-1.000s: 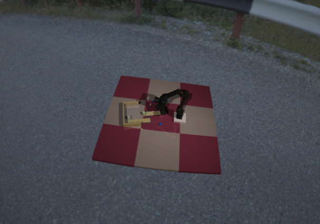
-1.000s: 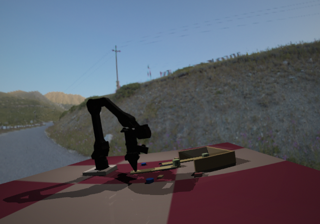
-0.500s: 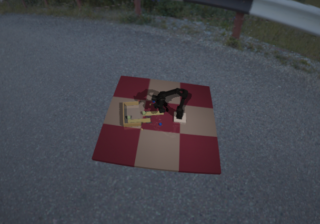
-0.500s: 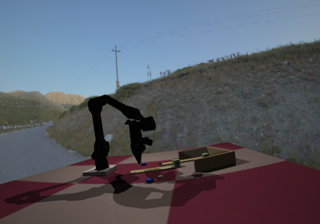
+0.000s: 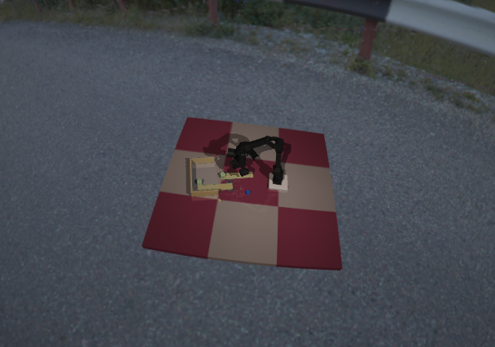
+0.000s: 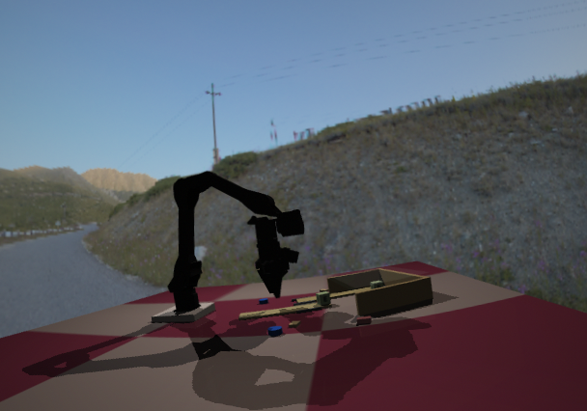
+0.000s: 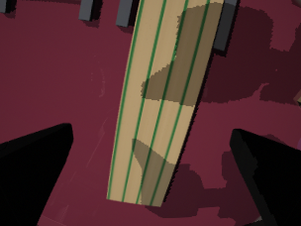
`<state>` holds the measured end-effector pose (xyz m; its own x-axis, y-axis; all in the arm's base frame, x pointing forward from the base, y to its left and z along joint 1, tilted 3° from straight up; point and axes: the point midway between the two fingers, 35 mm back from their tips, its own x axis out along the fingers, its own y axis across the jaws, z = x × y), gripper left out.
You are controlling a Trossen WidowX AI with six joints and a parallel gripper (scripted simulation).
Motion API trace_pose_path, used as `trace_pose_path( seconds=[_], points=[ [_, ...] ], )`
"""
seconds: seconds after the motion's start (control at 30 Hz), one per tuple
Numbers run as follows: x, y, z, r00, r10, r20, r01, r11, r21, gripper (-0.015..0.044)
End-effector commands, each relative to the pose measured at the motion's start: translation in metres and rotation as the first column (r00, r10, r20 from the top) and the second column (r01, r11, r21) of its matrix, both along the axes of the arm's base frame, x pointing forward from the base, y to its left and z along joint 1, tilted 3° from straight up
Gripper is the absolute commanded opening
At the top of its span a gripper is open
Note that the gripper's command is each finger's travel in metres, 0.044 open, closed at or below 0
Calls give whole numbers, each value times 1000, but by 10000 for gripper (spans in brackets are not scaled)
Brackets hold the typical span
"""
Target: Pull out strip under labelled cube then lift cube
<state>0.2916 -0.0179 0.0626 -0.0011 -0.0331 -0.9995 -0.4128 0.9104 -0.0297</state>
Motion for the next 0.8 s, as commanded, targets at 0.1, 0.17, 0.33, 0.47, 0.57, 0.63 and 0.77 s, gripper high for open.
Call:
trace_pose_path(
  seconds=[0.1,0.17,0.33,0.47,0.57,0.63,0.77],
  points=[
    [25,7,3,1000,-4,5,4,1000,0,440],
    [31,9,4,1000,-4,5,4,1000,0,440],
    [48,14,7,1000,-4,7,4,1000,0,440],
    [62,17,9,1000,-4,8,4,1000,1,440],
    [72,20,10,1000,-4,9,4,1000,1,440],
    [79,21,11,1000,-4,10,4,1000,1,440],
    [92,24,13,1000,-4,11,4,1000,2,440]
  ],
)
